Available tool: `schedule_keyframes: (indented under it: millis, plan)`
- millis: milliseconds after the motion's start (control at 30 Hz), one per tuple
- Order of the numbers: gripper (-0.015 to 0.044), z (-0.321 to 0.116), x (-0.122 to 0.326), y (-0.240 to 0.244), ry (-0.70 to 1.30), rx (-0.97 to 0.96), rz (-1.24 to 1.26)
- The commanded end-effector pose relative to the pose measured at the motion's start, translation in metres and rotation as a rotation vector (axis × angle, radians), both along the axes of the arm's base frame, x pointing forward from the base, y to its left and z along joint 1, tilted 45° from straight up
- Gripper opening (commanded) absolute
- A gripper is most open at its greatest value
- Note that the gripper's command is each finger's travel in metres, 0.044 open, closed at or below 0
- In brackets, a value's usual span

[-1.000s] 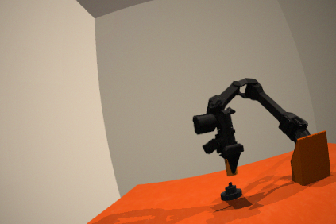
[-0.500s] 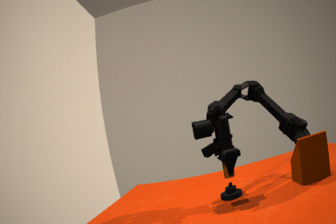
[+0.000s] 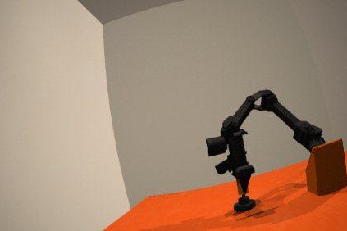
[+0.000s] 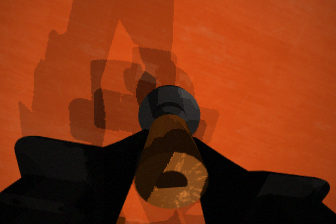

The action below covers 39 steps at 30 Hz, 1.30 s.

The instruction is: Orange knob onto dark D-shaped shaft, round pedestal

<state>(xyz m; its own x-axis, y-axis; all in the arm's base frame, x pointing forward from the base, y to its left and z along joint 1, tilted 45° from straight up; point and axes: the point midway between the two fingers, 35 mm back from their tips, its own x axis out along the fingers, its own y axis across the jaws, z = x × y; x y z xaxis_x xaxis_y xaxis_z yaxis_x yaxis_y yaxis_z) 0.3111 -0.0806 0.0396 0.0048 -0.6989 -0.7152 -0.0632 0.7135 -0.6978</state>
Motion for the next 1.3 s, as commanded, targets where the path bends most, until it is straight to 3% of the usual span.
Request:
schedule_keyframes:
  millis: [0,800,1033,1267]
  plan:
    - [0.0,0.0019,0.0016,0.0019,-0.006,-0.004,0.004]
    - [0.0,0.0031,-0.0004,0.0023,-0.005,-0.003,0.004]
    - [0.0,0.003,0.0011,0.0024,0.134,-0.005,0.146]
    - [0.0,0.0004,0.0017,0.0006,0.141,-0.005,0.154]
